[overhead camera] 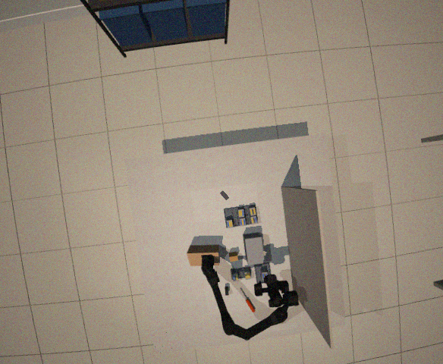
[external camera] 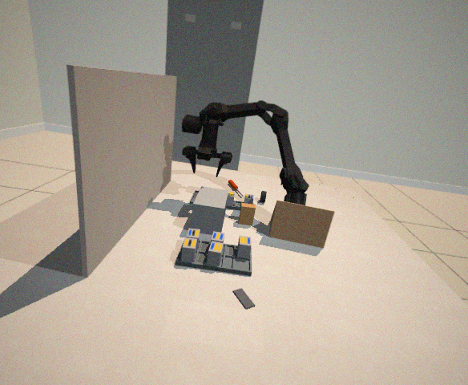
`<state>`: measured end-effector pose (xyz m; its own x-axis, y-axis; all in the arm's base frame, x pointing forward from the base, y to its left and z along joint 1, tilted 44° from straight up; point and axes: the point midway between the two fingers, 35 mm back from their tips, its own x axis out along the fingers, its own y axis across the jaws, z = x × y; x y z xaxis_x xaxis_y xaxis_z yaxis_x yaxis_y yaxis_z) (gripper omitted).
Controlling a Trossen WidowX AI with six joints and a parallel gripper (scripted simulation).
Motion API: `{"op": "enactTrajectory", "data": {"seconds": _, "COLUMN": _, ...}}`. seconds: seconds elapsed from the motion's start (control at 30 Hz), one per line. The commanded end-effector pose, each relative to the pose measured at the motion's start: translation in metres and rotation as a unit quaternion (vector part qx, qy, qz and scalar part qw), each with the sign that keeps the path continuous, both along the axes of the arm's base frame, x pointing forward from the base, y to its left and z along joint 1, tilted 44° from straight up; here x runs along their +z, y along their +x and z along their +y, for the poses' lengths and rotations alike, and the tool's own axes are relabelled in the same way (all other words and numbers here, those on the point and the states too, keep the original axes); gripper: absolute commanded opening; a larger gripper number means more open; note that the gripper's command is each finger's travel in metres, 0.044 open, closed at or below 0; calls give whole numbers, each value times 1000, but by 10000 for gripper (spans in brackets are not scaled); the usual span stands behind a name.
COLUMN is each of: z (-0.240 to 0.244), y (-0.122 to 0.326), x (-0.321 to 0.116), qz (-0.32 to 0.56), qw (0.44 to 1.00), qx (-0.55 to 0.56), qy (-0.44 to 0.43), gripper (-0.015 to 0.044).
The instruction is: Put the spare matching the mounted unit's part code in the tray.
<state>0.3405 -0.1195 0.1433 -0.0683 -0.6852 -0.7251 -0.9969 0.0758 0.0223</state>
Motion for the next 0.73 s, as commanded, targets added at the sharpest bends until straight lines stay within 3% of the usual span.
{"op": "enactTrajectory", "data": {"seconds": 0.0, "z": 14, "y": -3, "x": 20, "qz": -4, "qw": 1000, "qx": -4, "qy": -4, "gripper": 440}}
{"op": "enactTrajectory", "data": {"seconds": 0.7, "z": 15, "y": -1, "x": 17, "qz": -4, "qw": 1000, "qx": 4, "qy": -2, "gripper": 440}}
